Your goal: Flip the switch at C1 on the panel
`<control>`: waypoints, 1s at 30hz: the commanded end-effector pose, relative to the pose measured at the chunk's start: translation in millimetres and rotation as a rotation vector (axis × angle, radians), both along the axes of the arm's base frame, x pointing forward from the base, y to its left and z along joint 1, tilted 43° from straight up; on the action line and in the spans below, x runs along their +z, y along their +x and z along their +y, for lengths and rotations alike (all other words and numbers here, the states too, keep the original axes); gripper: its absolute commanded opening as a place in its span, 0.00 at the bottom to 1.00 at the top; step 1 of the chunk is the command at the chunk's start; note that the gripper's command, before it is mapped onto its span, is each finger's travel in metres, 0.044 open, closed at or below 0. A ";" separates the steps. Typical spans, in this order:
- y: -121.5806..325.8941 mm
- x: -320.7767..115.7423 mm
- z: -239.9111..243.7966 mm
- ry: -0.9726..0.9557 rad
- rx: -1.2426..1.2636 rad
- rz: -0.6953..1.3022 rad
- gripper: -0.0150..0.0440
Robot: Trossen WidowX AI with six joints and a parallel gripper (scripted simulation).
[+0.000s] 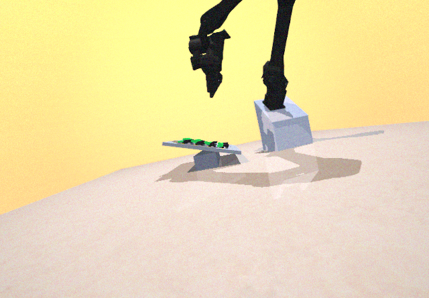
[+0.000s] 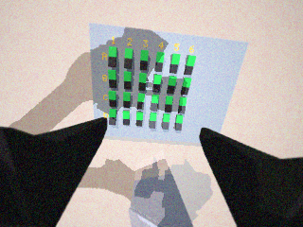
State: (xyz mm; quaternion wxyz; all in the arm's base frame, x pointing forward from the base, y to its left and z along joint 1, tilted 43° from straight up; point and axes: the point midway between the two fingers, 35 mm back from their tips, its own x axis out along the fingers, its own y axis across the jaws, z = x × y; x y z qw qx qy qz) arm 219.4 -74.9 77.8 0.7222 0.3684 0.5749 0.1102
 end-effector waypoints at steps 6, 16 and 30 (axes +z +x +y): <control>22.0 -12.1 44.0 -0.024 0.005 0.009 0.67; 36.6 -20.0 118.3 0.008 0.015 -0.011 0.25; 49.9 -49.4 142.1 0.017 0.032 0.006 0.25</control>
